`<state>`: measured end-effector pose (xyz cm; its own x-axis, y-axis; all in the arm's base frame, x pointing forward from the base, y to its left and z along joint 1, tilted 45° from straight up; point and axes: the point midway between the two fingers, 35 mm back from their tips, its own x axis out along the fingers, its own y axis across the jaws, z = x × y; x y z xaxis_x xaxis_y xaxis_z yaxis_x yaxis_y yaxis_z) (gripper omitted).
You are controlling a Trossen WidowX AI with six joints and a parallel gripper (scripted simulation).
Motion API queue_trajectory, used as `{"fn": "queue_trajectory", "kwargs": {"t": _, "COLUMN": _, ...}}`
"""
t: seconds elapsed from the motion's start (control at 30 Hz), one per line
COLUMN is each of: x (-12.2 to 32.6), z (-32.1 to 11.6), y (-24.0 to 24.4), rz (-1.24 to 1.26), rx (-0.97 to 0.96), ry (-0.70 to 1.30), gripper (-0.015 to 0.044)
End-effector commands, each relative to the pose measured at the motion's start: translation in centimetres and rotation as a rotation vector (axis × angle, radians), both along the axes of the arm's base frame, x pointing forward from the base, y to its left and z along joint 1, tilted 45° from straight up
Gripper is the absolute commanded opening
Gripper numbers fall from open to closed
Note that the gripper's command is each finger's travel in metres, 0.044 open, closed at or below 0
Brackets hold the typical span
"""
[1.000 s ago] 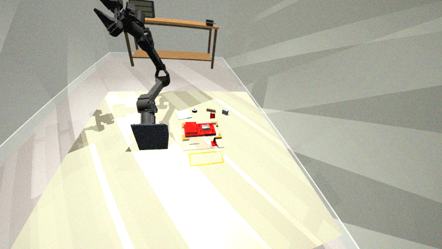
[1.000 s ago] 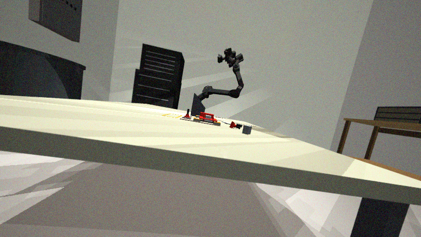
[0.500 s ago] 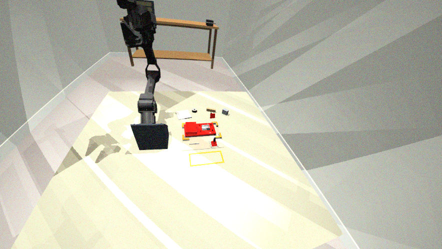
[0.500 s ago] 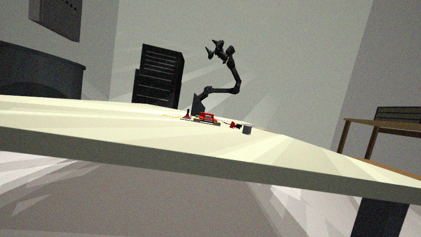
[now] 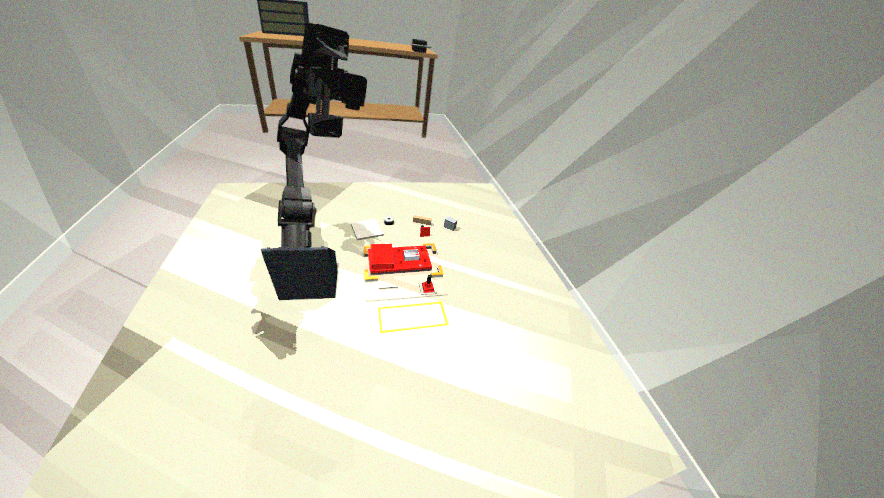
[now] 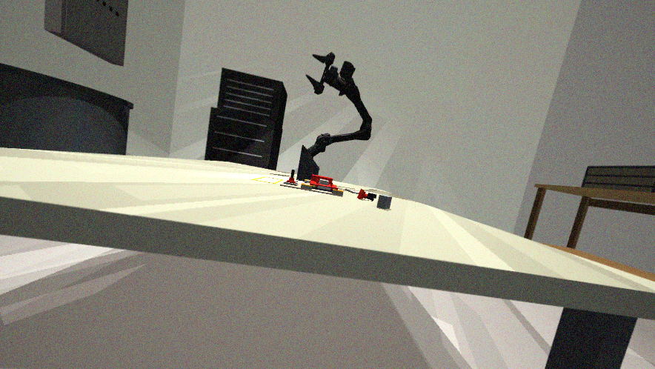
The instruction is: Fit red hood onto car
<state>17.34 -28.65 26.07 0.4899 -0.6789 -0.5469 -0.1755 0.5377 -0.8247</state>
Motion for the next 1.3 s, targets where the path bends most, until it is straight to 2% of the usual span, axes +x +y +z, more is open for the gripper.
{"fn": "queue_trajectory", "kwargs": {"t": 0.0, "x": 3.3, "z": -2.9, "y": 2.3, "rz": 0.154, "rx": 0.089, "ry": 0.039, "gripper": 0.044}}
{"fn": "queue_trajectory", "kwargs": {"t": 0.33, "x": 9.4, "z": -9.2, "y": 10.3, "rz": 0.514, "rx": 0.307, "ry": 0.15, "gripper": 0.044}}
{"fn": "queue_trajectory", "kwargs": {"t": 0.63, "x": 11.5, "z": -14.0, "y": 19.5, "rz": 0.852, "rx": 0.502, "ry": 0.259, "gripper": 0.044}}
{"fn": "queue_trajectory", "kwargs": {"t": 0.97, "x": 9.8, "z": -18.1, "y": 30.0, "rz": 1.204, "rx": 0.738, "ry": 0.404, "gripper": 0.044}}
{"fn": "queue_trajectory", "kwargs": {"t": 1.27, "x": 4.8, "z": -20.5, "y": 38.5, "rz": 1.482, "rx": 0.981, "ry": 0.572, "gripper": 0.044}}
